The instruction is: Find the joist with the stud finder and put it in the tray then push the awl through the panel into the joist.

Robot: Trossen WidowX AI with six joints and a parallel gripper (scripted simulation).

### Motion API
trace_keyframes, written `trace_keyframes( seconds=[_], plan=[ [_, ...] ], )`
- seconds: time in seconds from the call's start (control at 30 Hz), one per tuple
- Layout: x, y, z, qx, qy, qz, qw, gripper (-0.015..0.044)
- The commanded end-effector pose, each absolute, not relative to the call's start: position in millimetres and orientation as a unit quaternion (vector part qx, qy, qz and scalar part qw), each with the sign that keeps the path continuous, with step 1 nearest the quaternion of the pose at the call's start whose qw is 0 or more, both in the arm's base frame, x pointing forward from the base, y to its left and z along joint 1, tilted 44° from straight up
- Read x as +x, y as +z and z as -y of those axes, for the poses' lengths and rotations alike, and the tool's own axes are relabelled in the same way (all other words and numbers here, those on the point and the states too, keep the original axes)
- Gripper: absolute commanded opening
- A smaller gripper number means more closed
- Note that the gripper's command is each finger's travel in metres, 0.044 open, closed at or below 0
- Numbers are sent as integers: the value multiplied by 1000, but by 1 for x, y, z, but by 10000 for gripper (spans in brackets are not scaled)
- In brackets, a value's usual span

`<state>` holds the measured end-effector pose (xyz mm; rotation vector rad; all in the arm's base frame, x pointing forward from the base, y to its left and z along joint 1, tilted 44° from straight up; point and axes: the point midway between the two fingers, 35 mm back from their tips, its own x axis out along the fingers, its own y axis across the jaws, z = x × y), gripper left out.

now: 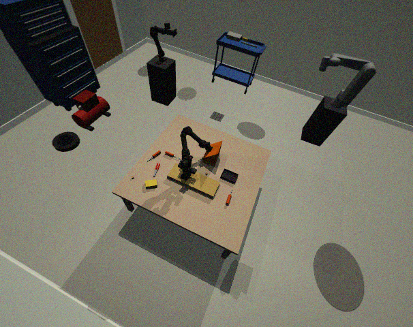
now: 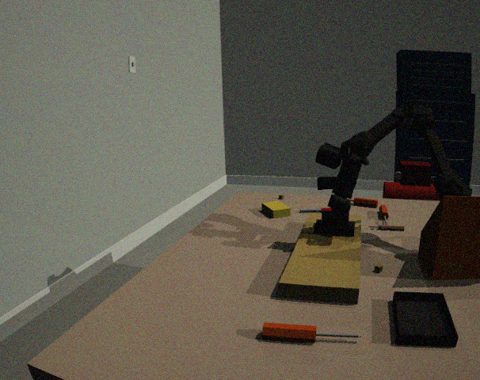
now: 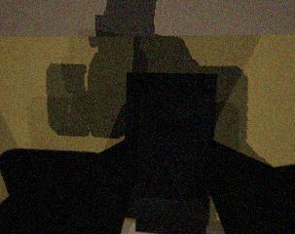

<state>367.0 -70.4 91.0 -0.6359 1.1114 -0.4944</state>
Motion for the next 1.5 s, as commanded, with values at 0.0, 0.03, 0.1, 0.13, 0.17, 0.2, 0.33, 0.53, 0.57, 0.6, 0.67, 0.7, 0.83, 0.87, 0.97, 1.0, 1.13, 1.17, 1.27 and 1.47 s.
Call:
trace_keyframes(
  seconds=[0.0,0.03,0.1,0.13,0.17,0.2,0.33,0.53,0.57,0.6,0.67,0.7,0.83,0.87,0.97,1.0,1.13,1.17,1.27,1.47],
  plan=[
    [367,81,62,-295,-229,-515,772,0],
    [367,79,60,-295,-229,-515,772,0],
    [367,76,56,-295,-229,-515,772,0],
    [367,74,55,-295,-229,-515,772,0],
    [367,72,53,-295,-229,-515,772,0],
    [368,71,51,-295,-229,-515,772,0],
    [368,64,44,-294,-229,-515,772,0],
    [369,54,34,-294,-228,-515,772,0],
    [369,52,32,-294,-228,-515,772,0],
    [369,50,30,-294,-228,-515,772,0],
    [369,47,27,-294,-228,-515,772,0],
    [369,45,25,-294,-228,-515,772,0],
    [370,39,18,-294,-228,-515,772,0],
    [370,37,16,-294,-228,-515,772,0],
    [370,32,11,-294,-228,-515,772,0],
    [370,30,9,-293,-228,-515,772,0],
    [371,24,2,-293,-228,-515,773,0],
    [371,22,0,-293,-228,-515,773,0],
    [371,17,-5,-293,-228,-515,773,0],
    [372,7,-16,-293,-228,-515,773,0]
  ],
)
